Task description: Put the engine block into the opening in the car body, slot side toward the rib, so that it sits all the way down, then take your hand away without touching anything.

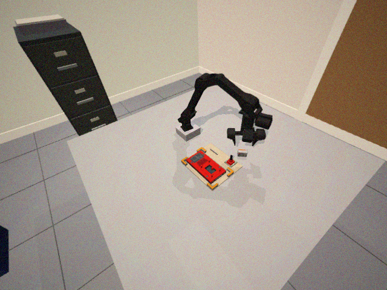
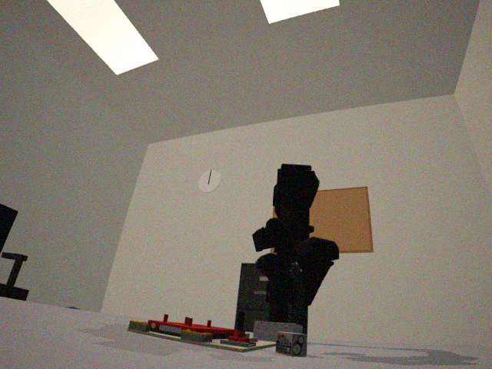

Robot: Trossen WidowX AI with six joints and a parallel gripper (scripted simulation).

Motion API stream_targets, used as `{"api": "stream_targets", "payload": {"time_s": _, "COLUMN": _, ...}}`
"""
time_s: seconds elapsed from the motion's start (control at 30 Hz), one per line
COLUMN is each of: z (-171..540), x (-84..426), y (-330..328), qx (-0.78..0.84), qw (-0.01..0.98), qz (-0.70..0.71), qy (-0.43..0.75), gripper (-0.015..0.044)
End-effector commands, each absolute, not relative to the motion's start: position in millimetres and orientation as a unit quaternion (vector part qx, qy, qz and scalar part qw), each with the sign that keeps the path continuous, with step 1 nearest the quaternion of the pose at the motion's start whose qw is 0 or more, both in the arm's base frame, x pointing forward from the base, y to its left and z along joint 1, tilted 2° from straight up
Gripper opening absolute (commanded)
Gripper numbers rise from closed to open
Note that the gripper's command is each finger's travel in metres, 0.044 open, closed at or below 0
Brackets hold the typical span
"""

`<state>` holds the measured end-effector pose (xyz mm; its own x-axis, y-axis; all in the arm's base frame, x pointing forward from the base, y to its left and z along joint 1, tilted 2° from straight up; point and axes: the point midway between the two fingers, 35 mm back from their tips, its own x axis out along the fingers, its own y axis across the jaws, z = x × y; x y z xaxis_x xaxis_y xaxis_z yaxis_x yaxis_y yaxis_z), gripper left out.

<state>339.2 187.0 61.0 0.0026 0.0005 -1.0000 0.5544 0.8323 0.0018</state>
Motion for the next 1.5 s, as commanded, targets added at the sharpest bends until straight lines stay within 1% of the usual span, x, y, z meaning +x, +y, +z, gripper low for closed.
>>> {"api": "stream_targets", "payload": {"time_s": 0.0, "z": 47, "x": 337, "y": 187, "qx": 0.204, "qw": 0.676, "qz": -0.209, "qy": 0.676, "gripper": 0.0440}}
{"api": "stream_targets", "payload": {"time_s": 1.23, "z": -7, "x": 336, "y": 189, "qx": 0.204, "qw": 0.676, "qz": -0.209, "qy": 0.676, "gripper": 0.0440}}
{"api": "stream_targets", "payload": {"time_s": 1.47, "z": -7, "x": 336, "y": 189, "qx": 0.204, "qw": 0.676, "qz": -0.209, "qy": 0.676, "gripper": 0.0256}}
